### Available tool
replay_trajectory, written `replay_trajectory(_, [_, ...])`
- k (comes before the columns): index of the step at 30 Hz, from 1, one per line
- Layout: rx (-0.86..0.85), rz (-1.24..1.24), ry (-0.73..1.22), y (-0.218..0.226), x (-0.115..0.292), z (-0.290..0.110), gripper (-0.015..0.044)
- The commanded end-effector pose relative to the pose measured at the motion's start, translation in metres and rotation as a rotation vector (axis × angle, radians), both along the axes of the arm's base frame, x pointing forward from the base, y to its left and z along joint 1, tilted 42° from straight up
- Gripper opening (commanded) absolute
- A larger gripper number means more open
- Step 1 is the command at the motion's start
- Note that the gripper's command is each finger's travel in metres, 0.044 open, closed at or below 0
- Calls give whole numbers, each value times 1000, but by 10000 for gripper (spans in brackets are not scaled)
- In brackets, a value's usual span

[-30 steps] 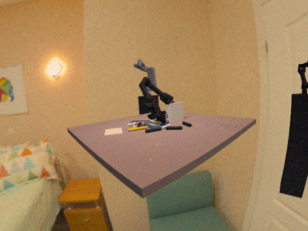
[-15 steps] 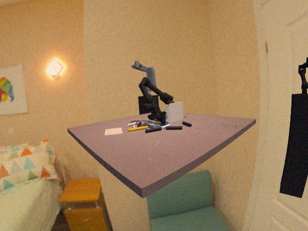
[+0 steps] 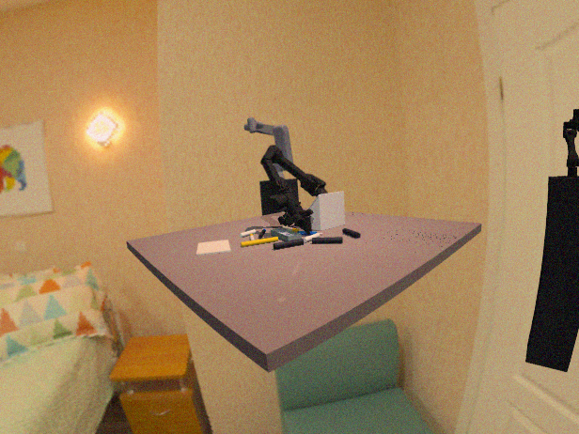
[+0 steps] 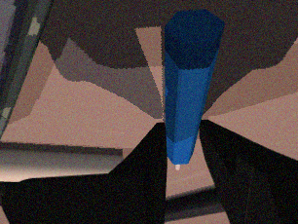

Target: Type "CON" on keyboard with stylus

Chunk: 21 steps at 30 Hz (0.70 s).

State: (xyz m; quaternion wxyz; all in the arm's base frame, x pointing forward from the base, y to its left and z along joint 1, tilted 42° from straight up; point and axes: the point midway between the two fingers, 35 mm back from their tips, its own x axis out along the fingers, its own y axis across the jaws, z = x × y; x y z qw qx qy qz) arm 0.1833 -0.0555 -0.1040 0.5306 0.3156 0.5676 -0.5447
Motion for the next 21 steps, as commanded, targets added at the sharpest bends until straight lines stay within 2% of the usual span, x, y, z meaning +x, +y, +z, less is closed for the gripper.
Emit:
replay_trajectory(1, [-2,0,-1,0,0,0,5])
replay_trajectory(11, [-1,0,-2,3,1,4,0])
replay_trajectory(21, [3,0,-2,34,5,36,0])
